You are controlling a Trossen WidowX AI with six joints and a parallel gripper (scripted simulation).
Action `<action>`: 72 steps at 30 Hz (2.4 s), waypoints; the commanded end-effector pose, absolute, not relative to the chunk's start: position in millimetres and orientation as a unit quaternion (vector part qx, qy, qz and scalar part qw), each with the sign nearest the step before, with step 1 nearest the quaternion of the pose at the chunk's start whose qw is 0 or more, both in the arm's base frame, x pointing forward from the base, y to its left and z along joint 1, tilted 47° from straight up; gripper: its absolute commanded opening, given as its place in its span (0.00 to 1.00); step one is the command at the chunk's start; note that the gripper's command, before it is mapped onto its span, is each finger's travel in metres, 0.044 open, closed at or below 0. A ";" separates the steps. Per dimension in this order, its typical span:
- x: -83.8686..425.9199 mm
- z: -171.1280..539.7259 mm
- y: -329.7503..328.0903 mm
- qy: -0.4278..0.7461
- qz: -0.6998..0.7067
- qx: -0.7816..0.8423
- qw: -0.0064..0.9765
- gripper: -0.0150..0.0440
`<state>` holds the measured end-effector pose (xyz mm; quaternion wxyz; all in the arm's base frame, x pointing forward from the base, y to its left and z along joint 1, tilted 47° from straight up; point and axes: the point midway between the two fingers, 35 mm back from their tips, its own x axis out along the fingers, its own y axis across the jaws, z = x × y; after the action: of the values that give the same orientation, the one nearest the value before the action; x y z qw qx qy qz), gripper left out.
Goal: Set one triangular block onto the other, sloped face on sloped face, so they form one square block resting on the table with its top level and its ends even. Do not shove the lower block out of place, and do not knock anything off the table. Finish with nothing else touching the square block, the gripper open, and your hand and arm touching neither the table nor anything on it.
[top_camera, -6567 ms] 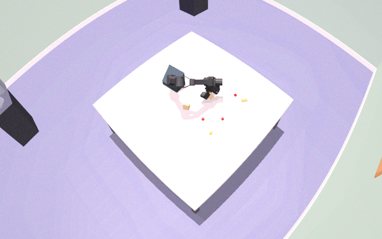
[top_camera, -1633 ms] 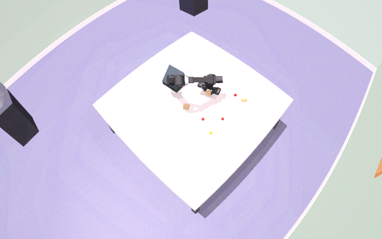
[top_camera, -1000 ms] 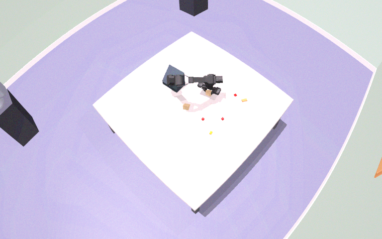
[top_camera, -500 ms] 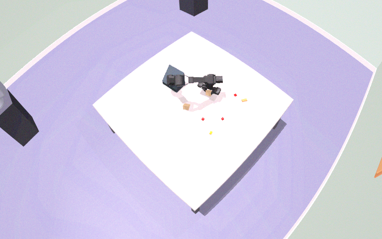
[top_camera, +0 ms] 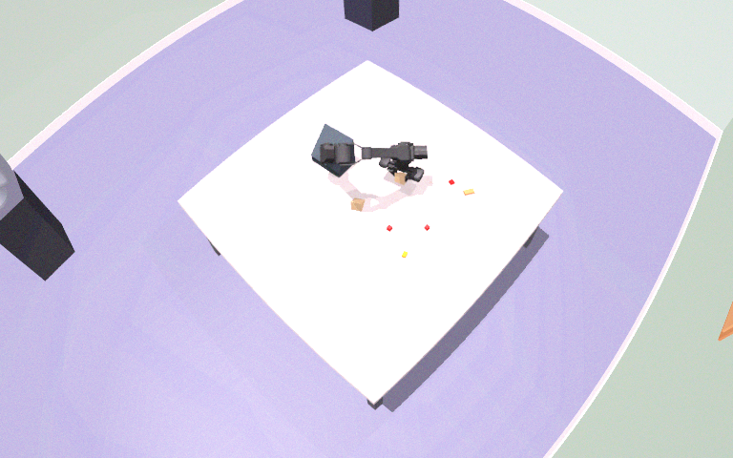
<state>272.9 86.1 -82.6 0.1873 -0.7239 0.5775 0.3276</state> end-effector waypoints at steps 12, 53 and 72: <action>272.0 -83.0 85.7 0.578 0.330 -0.723 0.185 0.25; 276.7 -100.9 67.9 0.574 0.328 -0.726 0.190 0.43; 276.7 -100.9 67.9 0.574 0.328 -0.726 0.190 1.00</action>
<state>276.7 67.9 -100.9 0.1902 -0.7261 0.5737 0.3277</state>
